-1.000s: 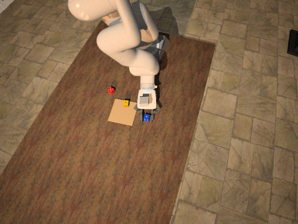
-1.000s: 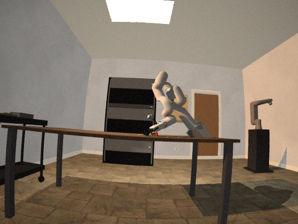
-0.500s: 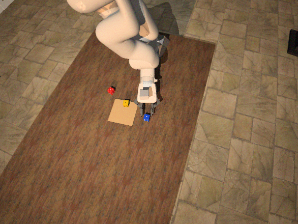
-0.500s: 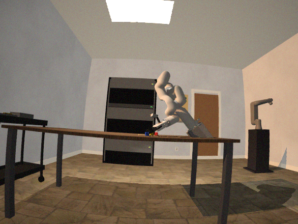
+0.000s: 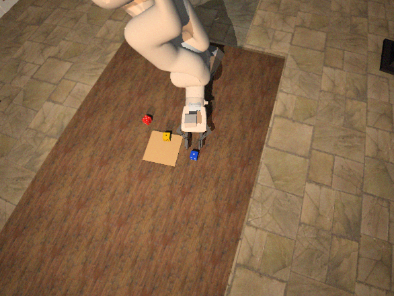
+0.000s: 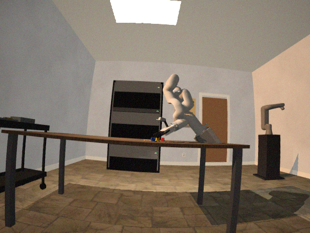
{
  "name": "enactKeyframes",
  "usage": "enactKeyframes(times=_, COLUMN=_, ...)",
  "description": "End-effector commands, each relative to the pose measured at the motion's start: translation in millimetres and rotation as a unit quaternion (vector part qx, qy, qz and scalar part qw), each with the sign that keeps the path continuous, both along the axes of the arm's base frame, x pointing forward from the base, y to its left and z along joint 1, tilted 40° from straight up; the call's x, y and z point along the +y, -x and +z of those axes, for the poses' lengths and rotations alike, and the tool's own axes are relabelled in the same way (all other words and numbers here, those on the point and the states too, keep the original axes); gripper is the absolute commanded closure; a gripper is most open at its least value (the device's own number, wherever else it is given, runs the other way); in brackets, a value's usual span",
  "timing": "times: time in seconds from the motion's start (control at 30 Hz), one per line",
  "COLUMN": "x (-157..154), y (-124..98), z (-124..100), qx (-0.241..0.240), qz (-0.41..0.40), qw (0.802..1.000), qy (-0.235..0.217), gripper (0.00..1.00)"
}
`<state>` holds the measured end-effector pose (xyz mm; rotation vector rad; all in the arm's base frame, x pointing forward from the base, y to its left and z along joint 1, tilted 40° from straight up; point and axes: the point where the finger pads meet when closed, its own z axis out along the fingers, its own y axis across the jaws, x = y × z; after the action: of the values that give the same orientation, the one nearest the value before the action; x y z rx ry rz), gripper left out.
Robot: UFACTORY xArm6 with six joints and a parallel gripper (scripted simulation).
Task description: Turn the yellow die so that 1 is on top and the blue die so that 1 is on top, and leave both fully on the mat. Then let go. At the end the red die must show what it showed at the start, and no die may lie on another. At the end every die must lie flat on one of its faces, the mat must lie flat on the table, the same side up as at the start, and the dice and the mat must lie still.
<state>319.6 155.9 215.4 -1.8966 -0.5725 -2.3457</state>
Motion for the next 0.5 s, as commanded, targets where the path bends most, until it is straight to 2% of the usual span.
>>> enactKeyframes(times=0.0, x=-11.5, y=-10.4, z=8.5, qx=-0.008, qz=-0.042, qw=0.999, qy=0.016, gripper=0.53)
enactKeyframes(times=0.1, x=-26.7, y=-22.3, z=17.8, qx=-0.012, qz=-0.096, qw=0.995, qy=0.037, gripper=0.53)
enactKeyframes(times=0.33, x=-39.9, y=-30.7, z=25.0, qx=-0.010, qz=-0.142, qw=0.988, qy=0.054, gripper=0.53)
enactKeyframes(times=0.47, x=-54.7, y=-38.1, z=32.0, qx=-0.001, qz=-0.193, qw=0.978, qy=0.072, gripper=0.53)
